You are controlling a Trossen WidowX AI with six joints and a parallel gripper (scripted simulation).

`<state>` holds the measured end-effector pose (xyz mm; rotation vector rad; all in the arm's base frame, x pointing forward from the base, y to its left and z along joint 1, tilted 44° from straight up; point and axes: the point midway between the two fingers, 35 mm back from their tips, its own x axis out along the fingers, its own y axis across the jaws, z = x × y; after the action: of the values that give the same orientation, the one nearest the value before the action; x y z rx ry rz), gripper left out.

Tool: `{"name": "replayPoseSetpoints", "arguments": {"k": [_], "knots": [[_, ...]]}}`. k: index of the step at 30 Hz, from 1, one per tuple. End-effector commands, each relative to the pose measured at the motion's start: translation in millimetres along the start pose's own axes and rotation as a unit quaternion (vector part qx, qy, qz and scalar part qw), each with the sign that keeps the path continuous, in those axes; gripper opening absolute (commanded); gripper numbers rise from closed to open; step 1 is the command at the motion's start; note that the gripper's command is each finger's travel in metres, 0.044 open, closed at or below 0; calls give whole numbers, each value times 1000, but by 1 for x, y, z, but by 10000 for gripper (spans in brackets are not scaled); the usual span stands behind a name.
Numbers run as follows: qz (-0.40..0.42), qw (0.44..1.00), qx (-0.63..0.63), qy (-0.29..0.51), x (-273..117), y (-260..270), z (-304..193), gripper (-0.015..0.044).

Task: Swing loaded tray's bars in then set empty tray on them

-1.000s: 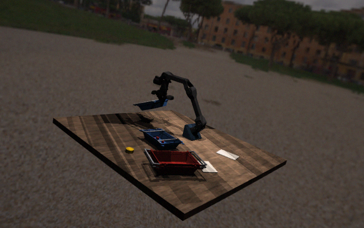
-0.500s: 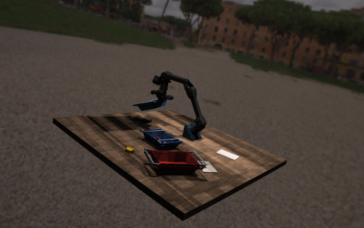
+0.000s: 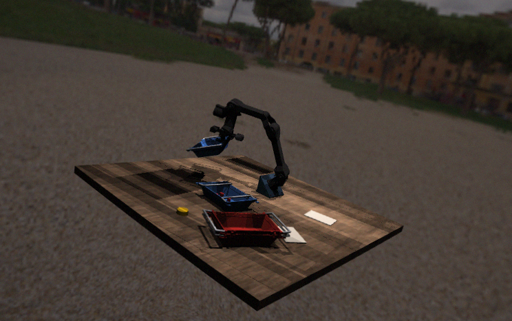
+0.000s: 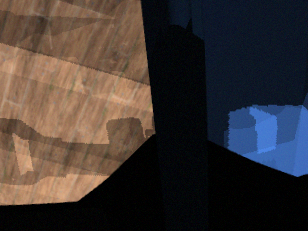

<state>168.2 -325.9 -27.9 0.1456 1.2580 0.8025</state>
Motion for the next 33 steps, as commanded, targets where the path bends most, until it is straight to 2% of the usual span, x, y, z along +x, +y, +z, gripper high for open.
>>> {"name": "replayPoseSetpoints", "arguments": {"k": [1, 33], "knots": [[-11, 999, -35, -4, -8, 6, 26, 0], [-20, 954, -298, -29, -5, 103, 201, 0]]}}
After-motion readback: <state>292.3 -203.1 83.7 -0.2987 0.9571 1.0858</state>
